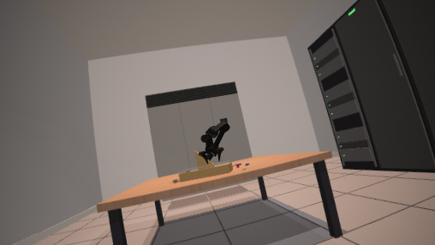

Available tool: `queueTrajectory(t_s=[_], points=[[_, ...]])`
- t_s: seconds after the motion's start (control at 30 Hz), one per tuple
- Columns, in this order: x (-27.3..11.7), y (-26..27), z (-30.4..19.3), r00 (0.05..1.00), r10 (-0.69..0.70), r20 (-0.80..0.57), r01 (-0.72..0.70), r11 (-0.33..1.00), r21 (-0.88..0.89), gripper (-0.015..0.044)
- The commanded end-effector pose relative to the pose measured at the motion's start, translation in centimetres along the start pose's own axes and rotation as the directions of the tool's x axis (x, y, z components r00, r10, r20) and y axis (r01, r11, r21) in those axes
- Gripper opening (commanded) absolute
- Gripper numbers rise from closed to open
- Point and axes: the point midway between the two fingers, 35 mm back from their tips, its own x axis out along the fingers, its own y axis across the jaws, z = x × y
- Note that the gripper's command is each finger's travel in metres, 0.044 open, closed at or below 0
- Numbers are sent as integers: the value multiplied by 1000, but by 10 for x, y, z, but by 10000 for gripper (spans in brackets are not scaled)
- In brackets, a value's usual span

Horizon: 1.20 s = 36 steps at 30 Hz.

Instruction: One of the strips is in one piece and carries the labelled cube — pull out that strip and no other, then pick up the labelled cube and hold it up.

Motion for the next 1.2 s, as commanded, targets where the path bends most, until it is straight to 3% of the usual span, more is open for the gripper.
queueTrajectory(t_s=[0.0, 0.4, 0.67, 1.17], points=[[1, -2, 15, 1000, -1, -6, 1, 1000, 11, 440], [1, -5, 57, 1000, -1, -4, 1, 1000, 9, 440], [12, -5, 58, 1000, -1, -4, 1, 1000, 9, 250], [36, -6, 58, 1000, 0, -4, 0, 1000, 9, 250]])
